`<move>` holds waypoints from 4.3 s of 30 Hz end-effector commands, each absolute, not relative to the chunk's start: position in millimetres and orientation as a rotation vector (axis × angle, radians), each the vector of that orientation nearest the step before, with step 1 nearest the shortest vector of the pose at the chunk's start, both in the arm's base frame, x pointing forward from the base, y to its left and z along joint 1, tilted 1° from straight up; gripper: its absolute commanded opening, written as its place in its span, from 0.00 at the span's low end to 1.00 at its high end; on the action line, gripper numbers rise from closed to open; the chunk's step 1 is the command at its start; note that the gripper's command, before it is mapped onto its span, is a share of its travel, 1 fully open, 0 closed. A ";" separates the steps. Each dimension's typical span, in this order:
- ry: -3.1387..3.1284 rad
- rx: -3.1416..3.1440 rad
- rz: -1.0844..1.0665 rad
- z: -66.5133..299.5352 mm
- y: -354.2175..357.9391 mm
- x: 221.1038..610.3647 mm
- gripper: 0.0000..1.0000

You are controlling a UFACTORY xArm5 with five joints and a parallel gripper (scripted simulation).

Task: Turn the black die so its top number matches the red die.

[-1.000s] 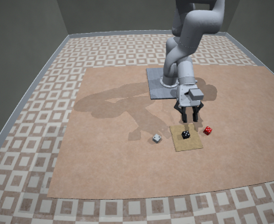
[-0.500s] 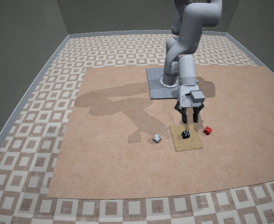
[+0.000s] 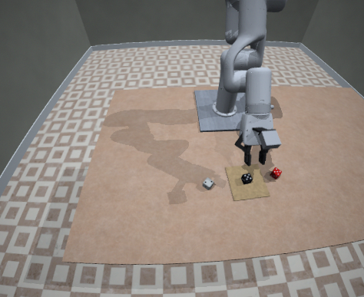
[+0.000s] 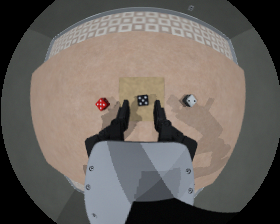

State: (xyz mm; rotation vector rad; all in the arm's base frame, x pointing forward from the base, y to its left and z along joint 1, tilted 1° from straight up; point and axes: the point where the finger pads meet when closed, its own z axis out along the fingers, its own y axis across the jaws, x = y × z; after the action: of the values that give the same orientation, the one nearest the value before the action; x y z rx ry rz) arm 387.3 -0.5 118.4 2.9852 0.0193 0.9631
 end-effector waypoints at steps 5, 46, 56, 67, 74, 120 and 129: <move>0.020 3.092 0.545 121.2 0.0 402.7 0.47; 0.005 3.142 0.000 136.4 2.6 419.1 1.00; 0.005 3.142 0.000 168.8 3.0 419.0 1.00; 0.005 3.142 0.000 186.8 3.1 419.0 1.00; 0.005 3.142 0.000 187.4 3.1 419.0 1.00; 0.005 3.142 0.000 187.4 3.1 419.0 1.00; 0.005 3.142 0.000 187.4 3.1 419.0 1.00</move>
State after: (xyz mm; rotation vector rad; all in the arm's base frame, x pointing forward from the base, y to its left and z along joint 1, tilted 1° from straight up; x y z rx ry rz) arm 417.9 3.1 185.9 3.1415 0.0049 -0.0064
